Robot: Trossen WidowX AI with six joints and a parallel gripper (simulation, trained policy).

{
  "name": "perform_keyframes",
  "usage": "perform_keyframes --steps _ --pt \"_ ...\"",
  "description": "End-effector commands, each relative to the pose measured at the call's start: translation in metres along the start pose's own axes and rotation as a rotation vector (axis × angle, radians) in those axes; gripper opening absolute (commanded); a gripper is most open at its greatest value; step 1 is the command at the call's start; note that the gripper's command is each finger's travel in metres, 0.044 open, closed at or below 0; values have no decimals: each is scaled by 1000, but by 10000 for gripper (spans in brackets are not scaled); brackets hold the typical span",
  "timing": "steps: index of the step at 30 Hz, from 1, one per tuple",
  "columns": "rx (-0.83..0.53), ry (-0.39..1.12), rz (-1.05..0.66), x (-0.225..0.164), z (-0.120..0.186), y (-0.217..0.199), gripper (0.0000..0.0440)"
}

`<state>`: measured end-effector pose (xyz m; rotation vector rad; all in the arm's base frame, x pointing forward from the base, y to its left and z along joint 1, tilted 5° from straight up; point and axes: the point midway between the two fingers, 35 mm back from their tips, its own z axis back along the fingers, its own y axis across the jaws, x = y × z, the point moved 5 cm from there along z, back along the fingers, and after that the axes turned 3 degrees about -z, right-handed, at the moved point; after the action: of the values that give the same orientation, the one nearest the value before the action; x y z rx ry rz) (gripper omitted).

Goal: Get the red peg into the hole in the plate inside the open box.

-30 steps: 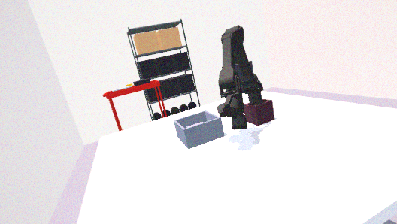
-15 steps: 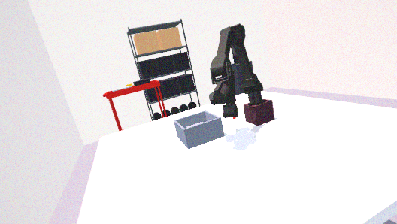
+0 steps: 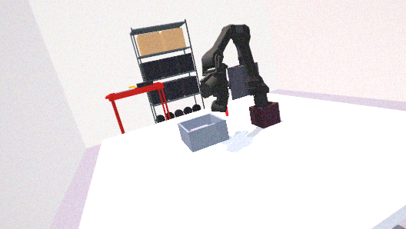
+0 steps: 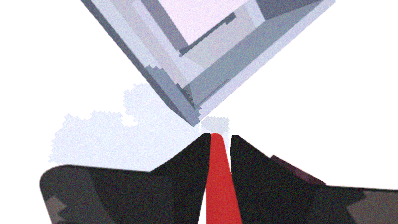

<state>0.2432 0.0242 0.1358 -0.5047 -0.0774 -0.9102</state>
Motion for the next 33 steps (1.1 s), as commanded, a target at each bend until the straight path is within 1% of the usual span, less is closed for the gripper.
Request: perform_keyframes --steps 1,9,18,27,33 --pt "16 -1 -41 16 1 -1 0" --pt "46 14 -118 51 -7 -3 0" --pt "85 41 -167 90 -23 -5 0" --pt "135 65 -170 125 -47 -5 0" --pt "176 81 -140 139 -68 1 1"
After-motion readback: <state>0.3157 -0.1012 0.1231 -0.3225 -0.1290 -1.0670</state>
